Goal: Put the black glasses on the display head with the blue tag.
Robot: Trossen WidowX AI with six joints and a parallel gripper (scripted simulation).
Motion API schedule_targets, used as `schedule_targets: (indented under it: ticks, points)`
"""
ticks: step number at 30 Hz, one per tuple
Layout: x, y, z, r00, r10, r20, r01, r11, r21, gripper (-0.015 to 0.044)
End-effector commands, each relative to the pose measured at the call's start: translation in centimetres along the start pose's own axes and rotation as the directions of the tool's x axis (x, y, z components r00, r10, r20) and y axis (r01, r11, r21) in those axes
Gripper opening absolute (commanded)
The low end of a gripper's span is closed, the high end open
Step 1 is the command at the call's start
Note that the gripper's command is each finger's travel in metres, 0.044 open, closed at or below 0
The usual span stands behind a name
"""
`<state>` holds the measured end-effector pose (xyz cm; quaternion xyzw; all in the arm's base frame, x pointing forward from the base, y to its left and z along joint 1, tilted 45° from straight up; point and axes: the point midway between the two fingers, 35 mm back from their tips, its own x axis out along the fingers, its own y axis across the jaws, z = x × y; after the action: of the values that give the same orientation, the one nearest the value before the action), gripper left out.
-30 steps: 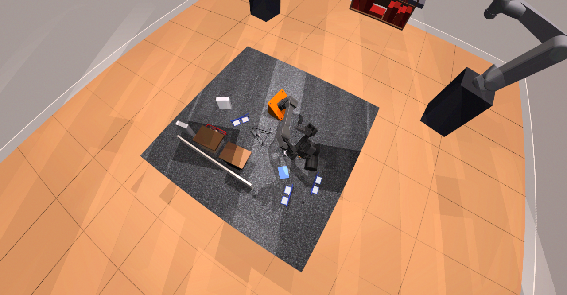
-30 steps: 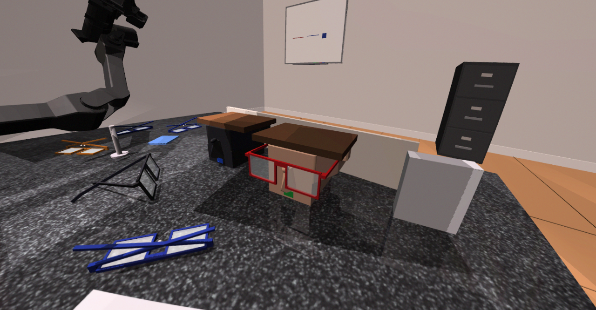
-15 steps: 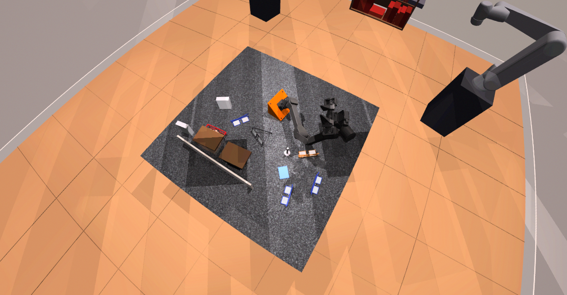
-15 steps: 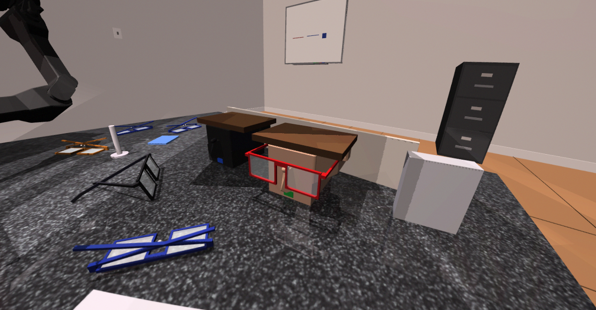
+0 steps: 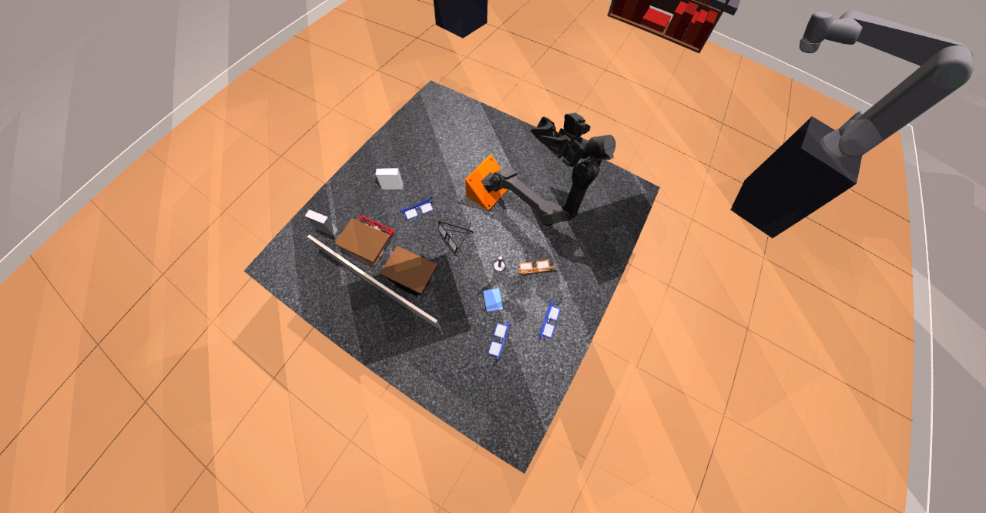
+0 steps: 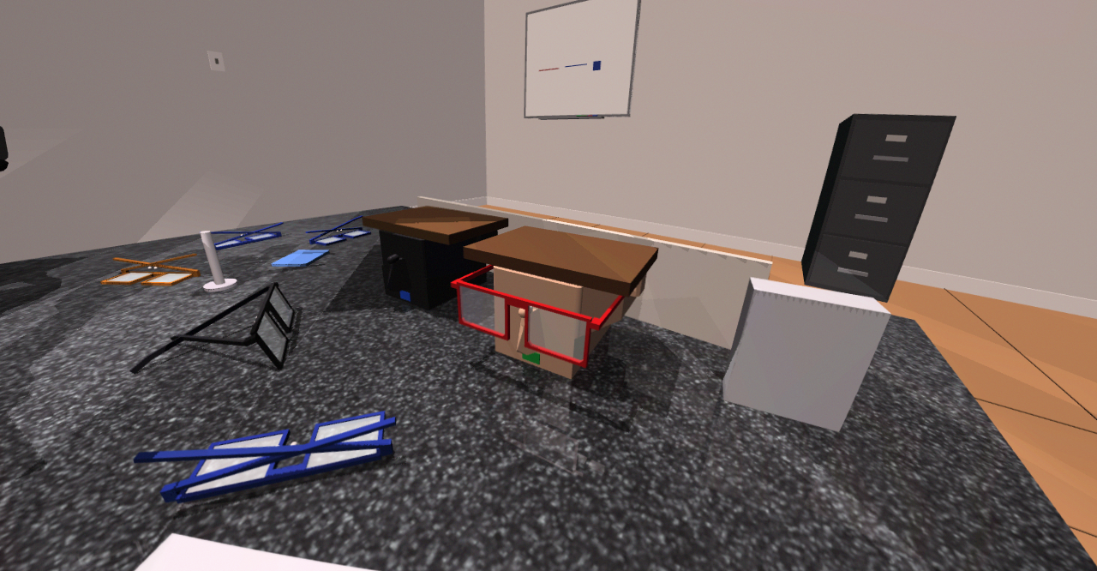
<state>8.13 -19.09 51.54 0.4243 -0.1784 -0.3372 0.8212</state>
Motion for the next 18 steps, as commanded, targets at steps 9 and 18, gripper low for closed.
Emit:
schedule_targets:
  ticks: [9, 18]
  points:
    - [10.8, -9.6, -7.2, 0.898, -0.041, -0.438, 0.222, 0.902, 0.370, 0.0200]
    - [15.6, -15.1, -18.8, 0.647, -0.096, -0.757, 0.546, 0.751, 0.371, 0.0200]
